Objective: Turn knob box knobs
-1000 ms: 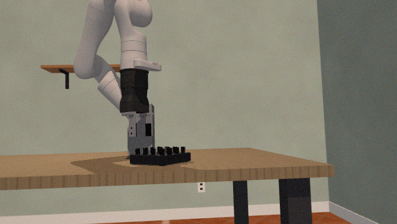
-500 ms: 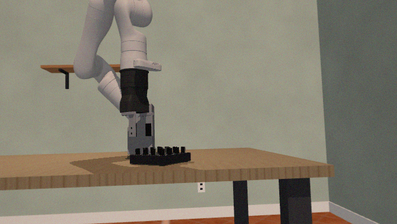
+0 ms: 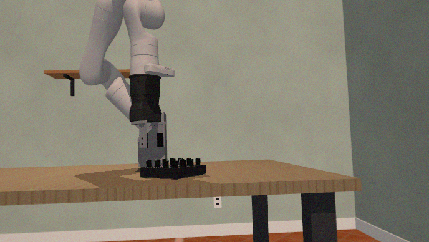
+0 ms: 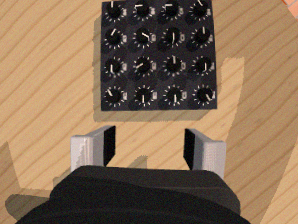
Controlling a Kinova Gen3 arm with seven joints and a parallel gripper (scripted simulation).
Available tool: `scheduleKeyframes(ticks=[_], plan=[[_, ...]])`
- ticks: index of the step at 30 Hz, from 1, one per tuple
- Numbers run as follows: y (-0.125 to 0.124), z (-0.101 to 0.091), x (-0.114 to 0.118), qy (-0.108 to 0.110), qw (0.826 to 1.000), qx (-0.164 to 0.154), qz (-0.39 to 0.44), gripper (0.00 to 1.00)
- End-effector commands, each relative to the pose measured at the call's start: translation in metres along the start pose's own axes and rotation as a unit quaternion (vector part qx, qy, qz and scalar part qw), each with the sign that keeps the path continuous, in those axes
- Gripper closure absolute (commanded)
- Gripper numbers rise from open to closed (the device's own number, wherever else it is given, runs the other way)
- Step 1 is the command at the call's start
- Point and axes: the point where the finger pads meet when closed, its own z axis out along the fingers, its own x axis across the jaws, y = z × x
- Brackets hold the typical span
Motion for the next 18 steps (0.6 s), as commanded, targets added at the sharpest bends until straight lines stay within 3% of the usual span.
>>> scheduleKeyframes(ticks=[1, 18], plan=[[0.0004, -0.0014, 0.0011, 0.003, 1.0, 0.002, -0.005, 0.0], [-0.0017, -0.0017, 0.0, 0.002, 1.0, 0.001, -0.026, 0.0]])
